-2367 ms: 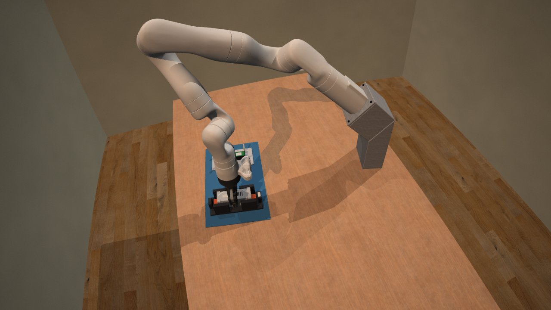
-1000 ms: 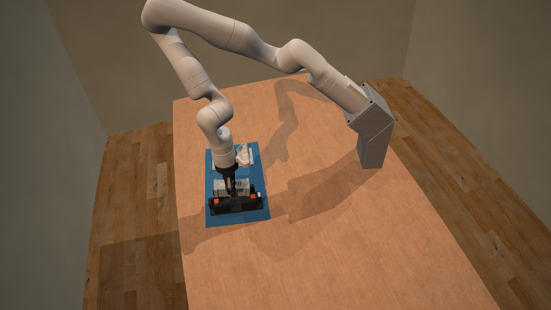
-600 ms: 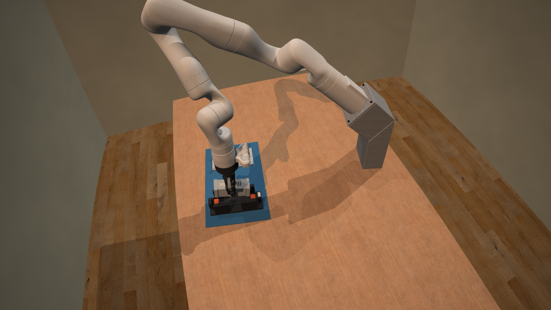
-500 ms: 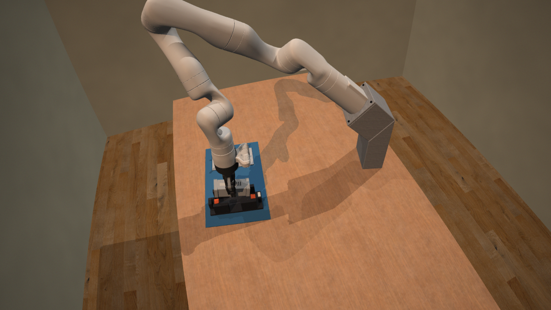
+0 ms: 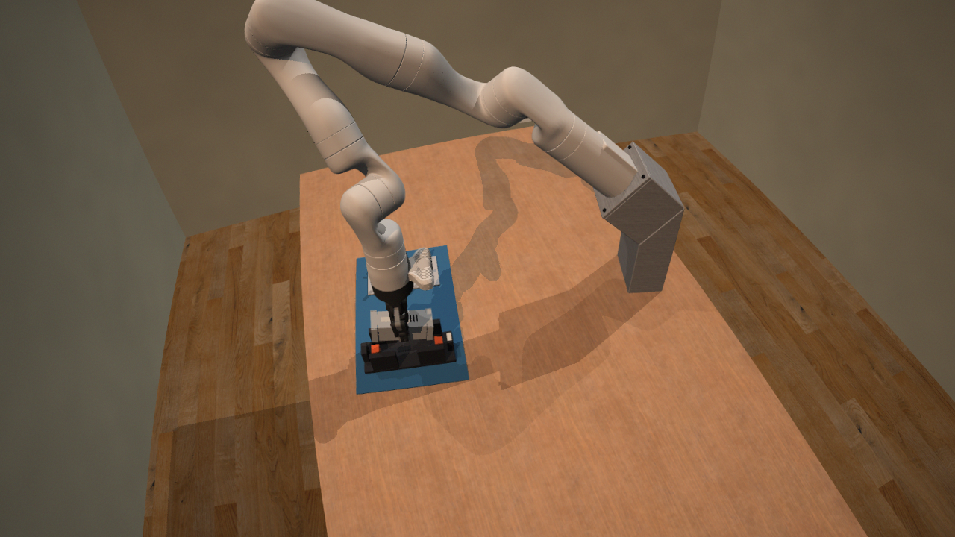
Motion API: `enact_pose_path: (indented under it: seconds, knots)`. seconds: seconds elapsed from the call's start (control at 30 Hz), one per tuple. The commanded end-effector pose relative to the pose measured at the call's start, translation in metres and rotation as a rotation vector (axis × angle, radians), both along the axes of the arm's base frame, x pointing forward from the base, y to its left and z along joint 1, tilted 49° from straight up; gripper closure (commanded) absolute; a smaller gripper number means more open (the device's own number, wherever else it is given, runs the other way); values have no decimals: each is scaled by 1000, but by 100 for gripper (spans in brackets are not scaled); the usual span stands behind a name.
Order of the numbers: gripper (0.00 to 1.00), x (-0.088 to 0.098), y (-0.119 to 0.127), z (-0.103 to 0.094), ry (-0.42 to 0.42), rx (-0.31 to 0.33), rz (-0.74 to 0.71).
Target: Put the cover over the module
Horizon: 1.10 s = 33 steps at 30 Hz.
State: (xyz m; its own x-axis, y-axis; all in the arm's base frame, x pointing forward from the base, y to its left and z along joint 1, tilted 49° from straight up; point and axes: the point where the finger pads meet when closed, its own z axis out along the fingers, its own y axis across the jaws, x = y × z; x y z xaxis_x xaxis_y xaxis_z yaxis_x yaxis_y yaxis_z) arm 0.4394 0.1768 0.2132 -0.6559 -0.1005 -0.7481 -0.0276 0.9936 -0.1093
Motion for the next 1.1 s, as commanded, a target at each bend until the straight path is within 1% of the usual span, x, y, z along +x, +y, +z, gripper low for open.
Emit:
enact_pose_path:
  seconds: [0.0,0.63,0.97,1.07]
  knots:
    - [100,0,0,0,0,1,1]
    - [100,0,0,0,0,1,1]
    - [100,-23,2,20,0,1,1]
    - [100,-23,2,20,0,1,1]
